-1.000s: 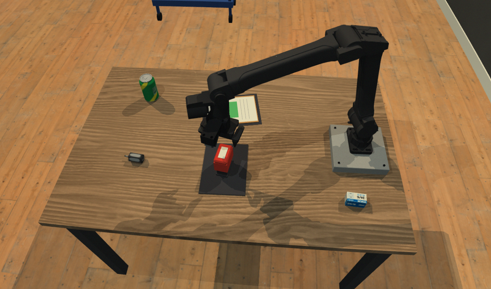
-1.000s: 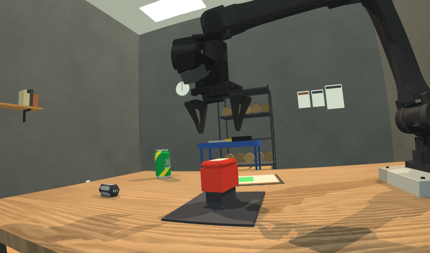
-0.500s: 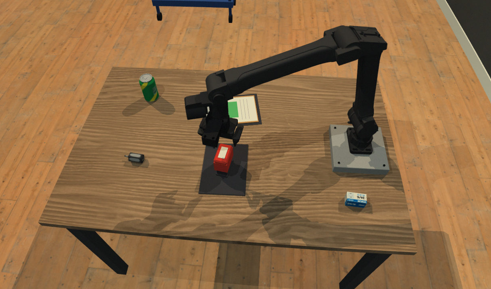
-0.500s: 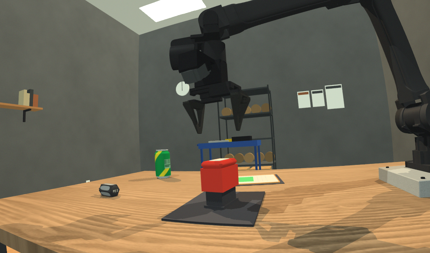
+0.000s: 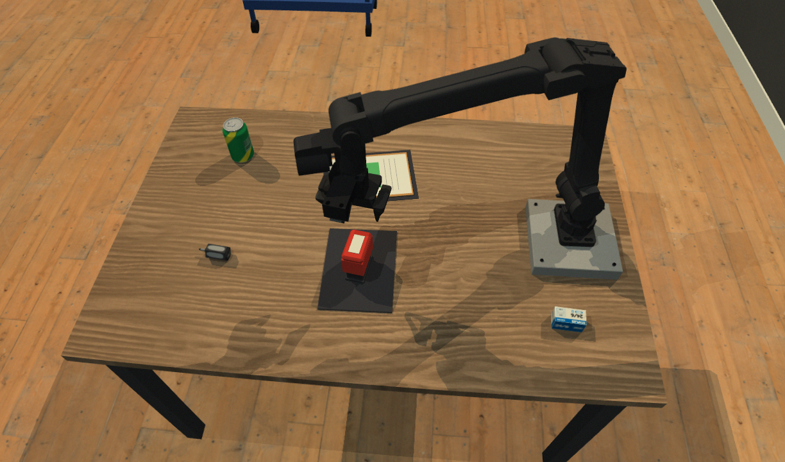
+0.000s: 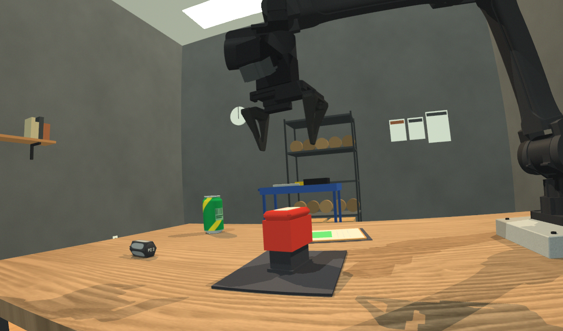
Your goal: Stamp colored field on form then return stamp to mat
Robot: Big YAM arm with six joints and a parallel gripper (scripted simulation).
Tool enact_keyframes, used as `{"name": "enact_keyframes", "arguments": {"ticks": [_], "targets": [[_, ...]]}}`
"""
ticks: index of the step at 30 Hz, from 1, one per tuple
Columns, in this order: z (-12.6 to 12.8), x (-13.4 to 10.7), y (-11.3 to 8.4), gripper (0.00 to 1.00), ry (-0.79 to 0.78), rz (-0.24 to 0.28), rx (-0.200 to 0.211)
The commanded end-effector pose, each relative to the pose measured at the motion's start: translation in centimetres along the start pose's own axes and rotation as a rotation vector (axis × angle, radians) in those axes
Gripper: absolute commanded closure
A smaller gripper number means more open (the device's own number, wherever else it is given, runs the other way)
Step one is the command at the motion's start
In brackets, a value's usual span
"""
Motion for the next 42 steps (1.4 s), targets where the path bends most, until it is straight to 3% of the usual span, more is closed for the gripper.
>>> {"name": "enact_keyframes", "arguments": {"ticks": [1,2,3,7,9,12,14,16,17,18,19,21,22,24,26,28,29,30,39,40,42], "targets": [[-1.6,0.3,-2.2,0.0,-0.014,-0.011,-0.031],[-1.6,0.3,-2.2,0.0,-0.014,-0.011,-0.031],[-0.5,0.0,0.1,0.0,-0.014,0.007,0.027],[-0.6,0.0,0.1,0.0,-0.014,0.004,0.018],[-1.6,-0.6,-1.4,0.0,0.033,-0.007,-0.017],[-2.3,-1.2,-2.2,0.0,0.067,-0.011,-0.031],[-3.8,-4.2,-2.2,0.0,0.207,-0.012,-0.031],[-5.7,-9.3,-2.2,0.0,0.361,-0.009,-0.027],[-5.7,-9.3,-2.2,0.0,0.403,-0.009,-0.03],[-6.6,-12.5,-2.2,0.0,0.454,-0.009,-0.026],[-6.6,-12.5,-2.2,0.0,0.508,-0.009,-0.029],[-7.9,-19.0,-2.2,0.0,0.632,-0.01,-0.028],[-7.8,-19.0,-2.2,0.0,0.695,-0.01,-0.03],[-8.3,-24.7,-2.1,0.0,0.834,-0.011,-0.032],[-8.2,-28.3,-2.1,0.0,0.973,-0.011,-0.034],[-8.2,-28.3,-2.1,0.0,0.973,-0.011,-0.034],[-8.5,-27.8,-2.1,0.0,1.16,-0.013,-0.033],[-8.5,-28.2,-2.0,0.0,1.215,-0.014,-0.032],[-8.4,-28.8,-1.9,0.0,1.226,-0.014,-0.032],[-7.6,-29.5,1.2,0.0,1.24,0.002,0.003],[-7.8,-29.5,5.1,0.0,1.24,0.002,0.004]]}}
Point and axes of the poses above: the point where the finger pads meet when closed, its own y axis out along the fingers, its own z axis across the jaws, x = y × z, the point moved 10 cm from there along -y, back along the fingers, and after that the axes turned 7 degrees about -y, right-handed, at the moved point
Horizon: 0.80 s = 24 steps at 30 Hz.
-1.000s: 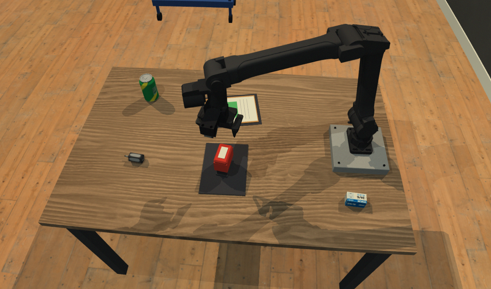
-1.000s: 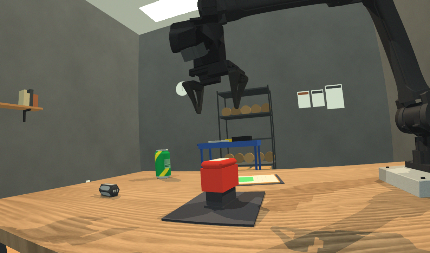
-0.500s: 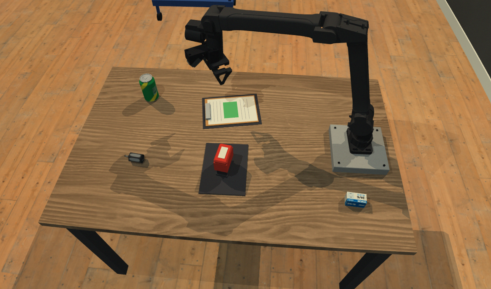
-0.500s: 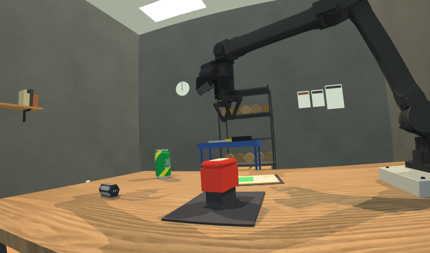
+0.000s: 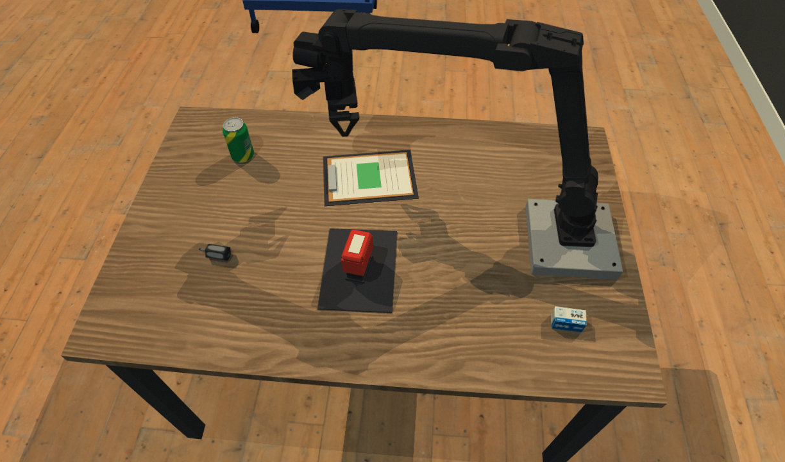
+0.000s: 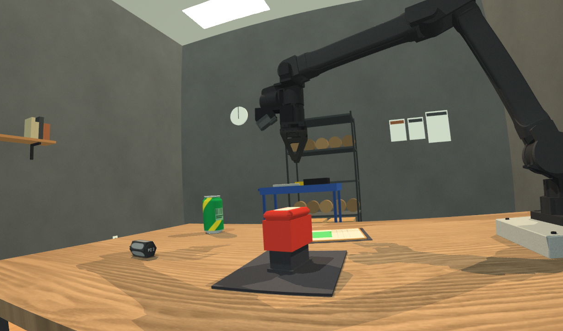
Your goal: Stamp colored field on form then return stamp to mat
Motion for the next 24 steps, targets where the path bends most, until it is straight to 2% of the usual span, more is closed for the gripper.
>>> {"name": "enact_keyframes", "arguments": {"ticks": [1,3,5,6,8,9,10,15,17,18,20,21,24], "targets": [[-1.5,-0.7,7.7,0.0,0.063,0.029,0.018],[-1.5,-0.7,7.7,0.0,0.063,0.029,0.018],[-1.1,-1.0,11.5,0.0,0.061,0.029,0.019],[-0.4,-0.7,12.3,0.0,0.05,0.029,0.019],[0.0,-0.5,12.4,0.0,0.041,0.029,0.019],[-1.0,0.9,10.4,0.0,0.042,-0.02,-0.012],[-1.1,0.6,7.6,0.0,0.046,-0.058,-0.038],[-1.2,0.3,7.7,0.0,0.05,-0.046,-0.03],[-1.3,0.4,10.4,0.0,0.05,-0.007,-0.004],[-1.0,0.0,11.1,0.0,0.05,0.01,0.007],[-1.0,0.0,11.1,0.0,0.05,0.01,0.007],[-0.3,-1.0,12.4,0.0,0.05,0.042,0.027],[-0.3,-1.0,12.4,0.0,0.05,0.042,0.027]]}}
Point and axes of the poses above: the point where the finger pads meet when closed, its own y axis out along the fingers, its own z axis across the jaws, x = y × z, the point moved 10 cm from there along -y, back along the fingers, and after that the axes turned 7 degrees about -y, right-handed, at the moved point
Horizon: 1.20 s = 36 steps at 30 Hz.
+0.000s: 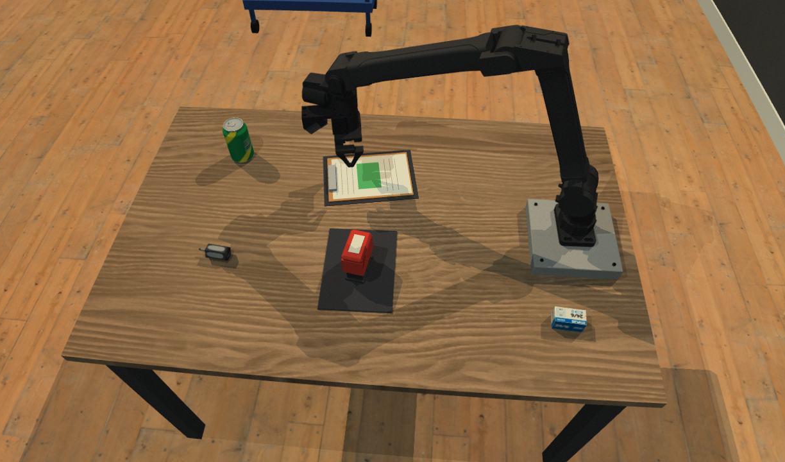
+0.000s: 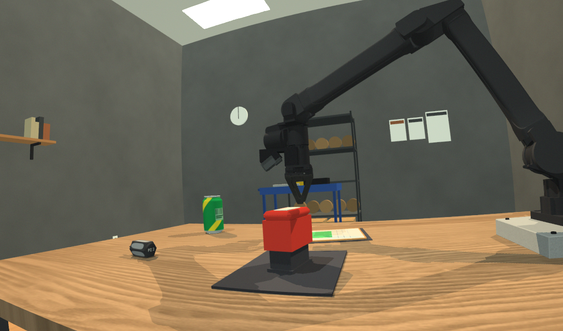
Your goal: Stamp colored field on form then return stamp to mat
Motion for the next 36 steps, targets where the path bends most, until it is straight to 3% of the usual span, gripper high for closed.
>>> {"name": "enact_keyframes", "arguments": {"ticks": [1,4,36], "targets": [[-0.1,0.5,0.7,0.0,0.015,0.007,0.005],[-0.1,0.4,-0.6,0.0,0.015,-0.012,-0.007],[-0.2,0.6,-0.7,0.0,0.003,-0.011,-0.007]]}}
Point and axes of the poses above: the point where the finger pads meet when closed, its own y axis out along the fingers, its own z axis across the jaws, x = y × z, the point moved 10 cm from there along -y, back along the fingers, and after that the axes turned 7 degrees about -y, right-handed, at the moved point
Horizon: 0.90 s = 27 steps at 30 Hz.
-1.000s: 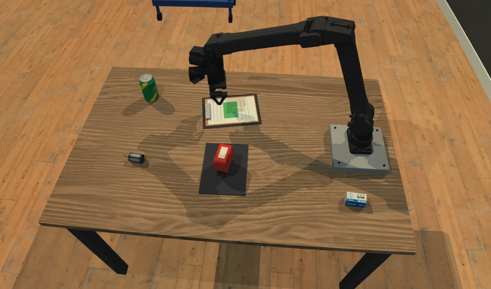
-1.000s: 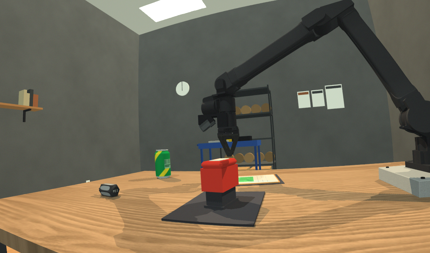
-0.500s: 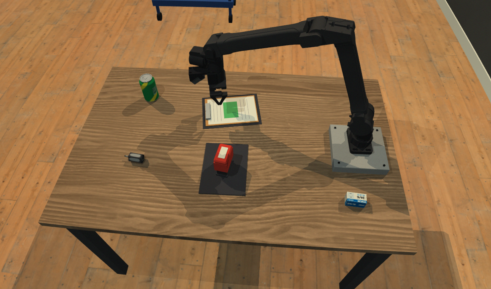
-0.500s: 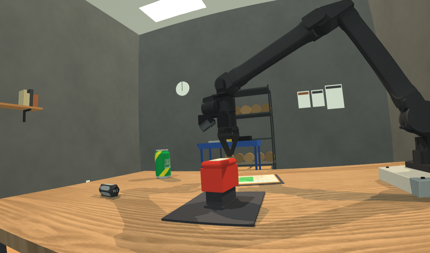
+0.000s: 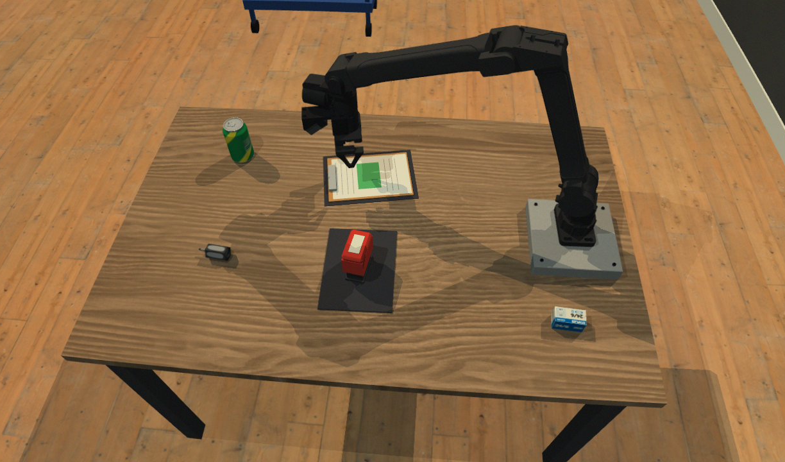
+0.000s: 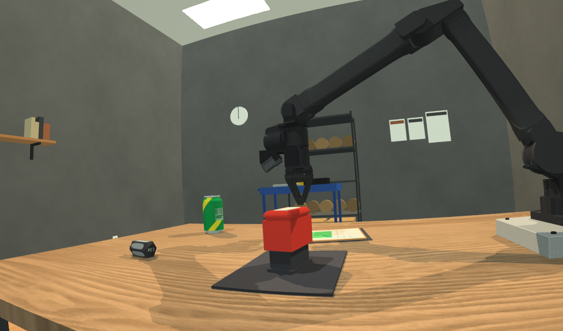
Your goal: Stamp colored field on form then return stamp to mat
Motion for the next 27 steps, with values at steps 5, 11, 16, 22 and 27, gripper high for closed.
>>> {"name": "enact_keyframes", "arguments": {"ticks": [5,11,16,22,27], "targets": [[-0.6,1.2,-5.3,0.0,-0.16,-0.061,-0.045],[-0.7,1.3,-7.7,0.0,-0.42,-0.047,-0.043],[-0.5,1.0,-12.5,0.0,-0.714,-0.037,-0.053],[-0.7,1.1,-13.2,0.0,-0.985,-0.008,-0.027],[0.0,0.0,-11.2,0.0,-1.161,0.003,0.015]]}}
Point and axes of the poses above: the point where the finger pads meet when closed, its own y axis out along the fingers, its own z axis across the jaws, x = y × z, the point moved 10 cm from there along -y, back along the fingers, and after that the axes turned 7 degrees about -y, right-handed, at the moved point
